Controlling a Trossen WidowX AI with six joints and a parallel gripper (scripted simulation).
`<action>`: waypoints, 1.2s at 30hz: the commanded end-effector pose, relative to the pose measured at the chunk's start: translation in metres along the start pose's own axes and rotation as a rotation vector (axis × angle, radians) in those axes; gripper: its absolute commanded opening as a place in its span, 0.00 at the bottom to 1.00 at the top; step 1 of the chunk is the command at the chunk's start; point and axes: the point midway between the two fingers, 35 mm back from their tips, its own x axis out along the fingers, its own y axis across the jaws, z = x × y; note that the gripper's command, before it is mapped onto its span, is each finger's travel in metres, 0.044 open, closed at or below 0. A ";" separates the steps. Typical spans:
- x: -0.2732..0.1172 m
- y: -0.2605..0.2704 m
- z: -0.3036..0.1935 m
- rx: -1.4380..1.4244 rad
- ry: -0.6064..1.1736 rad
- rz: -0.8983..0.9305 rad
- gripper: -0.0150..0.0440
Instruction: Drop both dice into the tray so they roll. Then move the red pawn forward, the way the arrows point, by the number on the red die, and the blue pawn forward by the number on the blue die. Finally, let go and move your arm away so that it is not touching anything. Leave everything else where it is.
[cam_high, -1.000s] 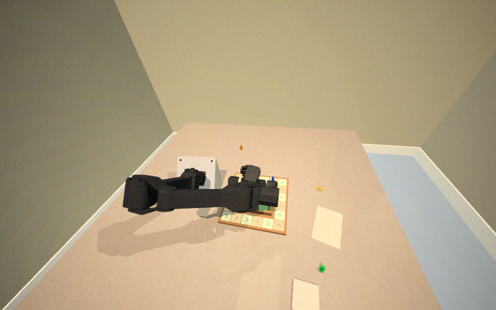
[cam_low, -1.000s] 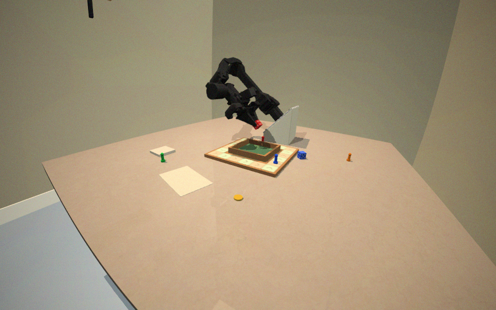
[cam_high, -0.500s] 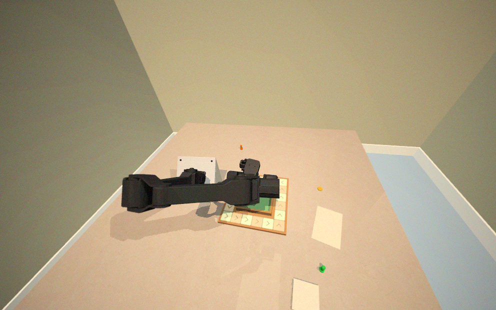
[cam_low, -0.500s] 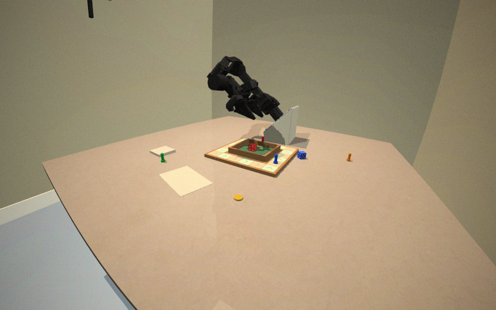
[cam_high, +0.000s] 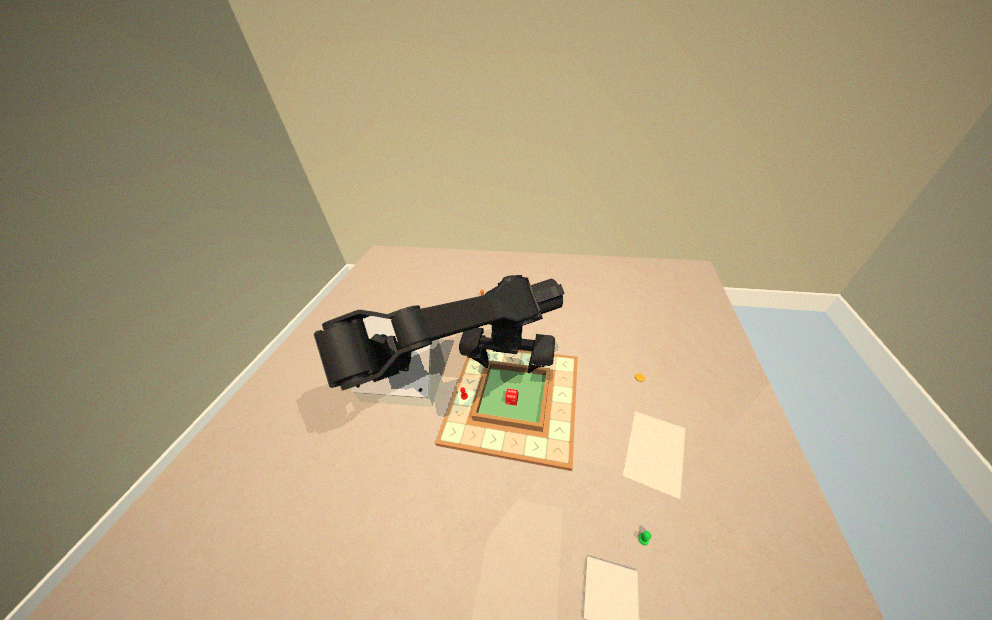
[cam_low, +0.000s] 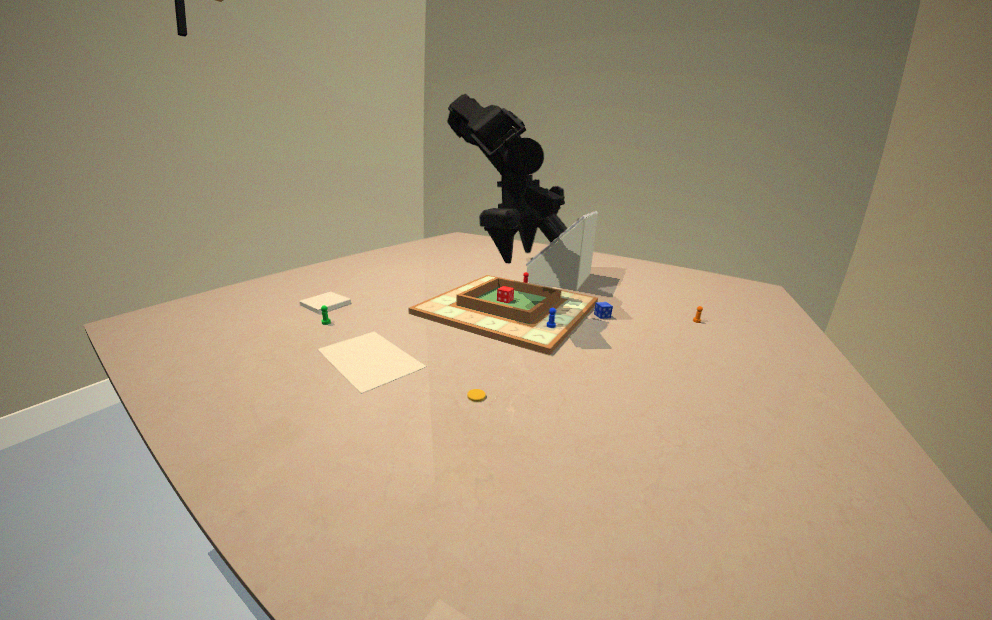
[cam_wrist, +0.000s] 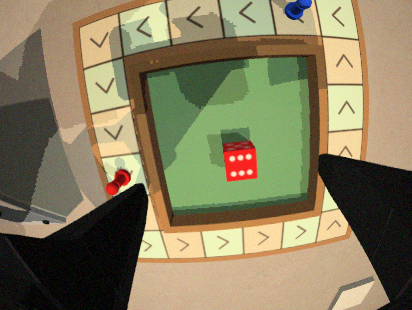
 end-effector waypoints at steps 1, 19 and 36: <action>0.000 0.000 -0.002 0.004 -0.010 0.003 1.00; 0.020 0.023 0.105 1.342 0.003 -0.023 0.72; 0.047 0.061 0.170 2.359 -0.019 -0.089 0.72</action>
